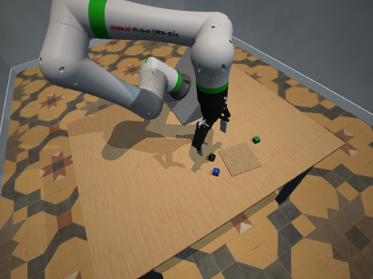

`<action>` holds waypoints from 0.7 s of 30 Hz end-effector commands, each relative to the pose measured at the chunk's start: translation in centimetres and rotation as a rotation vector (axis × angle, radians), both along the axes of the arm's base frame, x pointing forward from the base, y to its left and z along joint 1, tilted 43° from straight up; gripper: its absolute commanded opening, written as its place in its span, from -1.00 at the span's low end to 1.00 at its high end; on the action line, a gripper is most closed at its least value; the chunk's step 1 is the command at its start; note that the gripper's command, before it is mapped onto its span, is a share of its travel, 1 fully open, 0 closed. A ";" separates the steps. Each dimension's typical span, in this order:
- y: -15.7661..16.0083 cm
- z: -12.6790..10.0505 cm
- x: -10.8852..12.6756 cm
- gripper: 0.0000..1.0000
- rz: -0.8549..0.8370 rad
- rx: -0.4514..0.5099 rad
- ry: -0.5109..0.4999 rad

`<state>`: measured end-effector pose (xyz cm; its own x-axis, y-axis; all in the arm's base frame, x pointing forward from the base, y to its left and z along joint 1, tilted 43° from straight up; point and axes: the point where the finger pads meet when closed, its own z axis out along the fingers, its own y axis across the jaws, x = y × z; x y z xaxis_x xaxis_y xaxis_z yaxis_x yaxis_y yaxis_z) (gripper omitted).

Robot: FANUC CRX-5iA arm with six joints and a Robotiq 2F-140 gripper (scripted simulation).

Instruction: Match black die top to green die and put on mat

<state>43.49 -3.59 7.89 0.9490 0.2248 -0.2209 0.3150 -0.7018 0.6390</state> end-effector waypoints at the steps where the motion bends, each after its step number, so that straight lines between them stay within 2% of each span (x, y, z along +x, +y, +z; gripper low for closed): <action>1: -0.1 -0.1 0.0 1.00 -0.124 -0.008 -0.122; 3: -0.1 -0.2 0.0 1.00 -0.171 -0.009 -0.166; 5: -0.1 -0.2 0.0 1.00 -0.171 -0.009 -0.166; 7: -0.2 -0.3 0.0 1.00 -0.257 -0.010 -0.246; 19: -0.5 -0.6 0.0 1.00 -0.529 -0.012 -0.497; 21: -0.5 -0.6 0.0 1.00 -0.532 -0.012 -0.499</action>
